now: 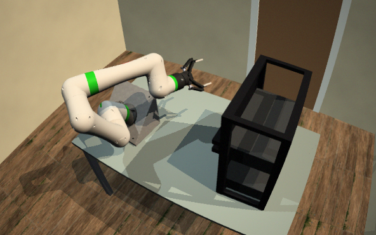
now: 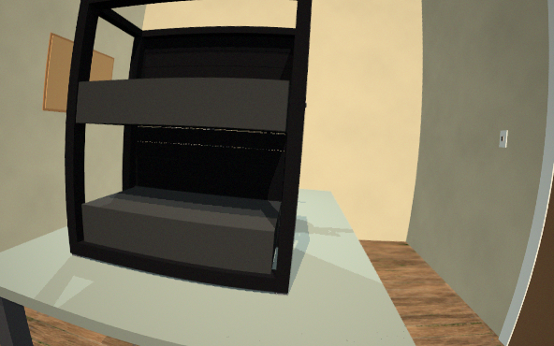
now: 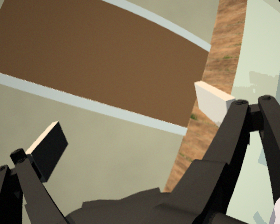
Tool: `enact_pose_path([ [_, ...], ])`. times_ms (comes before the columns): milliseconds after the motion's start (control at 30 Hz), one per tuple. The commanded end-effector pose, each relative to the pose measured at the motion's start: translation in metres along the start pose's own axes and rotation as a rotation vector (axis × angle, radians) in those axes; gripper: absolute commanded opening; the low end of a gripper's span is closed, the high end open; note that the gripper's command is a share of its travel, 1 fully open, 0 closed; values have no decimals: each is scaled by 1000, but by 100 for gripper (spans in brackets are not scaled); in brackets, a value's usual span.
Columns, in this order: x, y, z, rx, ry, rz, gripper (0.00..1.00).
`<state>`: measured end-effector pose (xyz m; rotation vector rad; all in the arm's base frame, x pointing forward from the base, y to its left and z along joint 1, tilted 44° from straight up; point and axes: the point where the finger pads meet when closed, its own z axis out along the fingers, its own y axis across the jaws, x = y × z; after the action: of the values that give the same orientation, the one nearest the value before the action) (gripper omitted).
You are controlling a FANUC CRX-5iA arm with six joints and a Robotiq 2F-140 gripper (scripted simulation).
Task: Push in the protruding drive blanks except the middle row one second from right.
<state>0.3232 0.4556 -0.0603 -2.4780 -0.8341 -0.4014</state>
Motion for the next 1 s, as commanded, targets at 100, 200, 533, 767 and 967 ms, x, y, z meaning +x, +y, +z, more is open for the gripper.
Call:
enact_pose_path([
  [100, 38, 8, -12, -15, 222, 143, 100],
  [200, 52, 15, -23, -24, 317, 205, 100],
  [533, 81, 45, -64, -56, 557, 357, 100],
  [767, 93, 78, -110, -91, 750, 469, 100],
  [967, 95, 96, -138, -111, 850, 523, 100],
])
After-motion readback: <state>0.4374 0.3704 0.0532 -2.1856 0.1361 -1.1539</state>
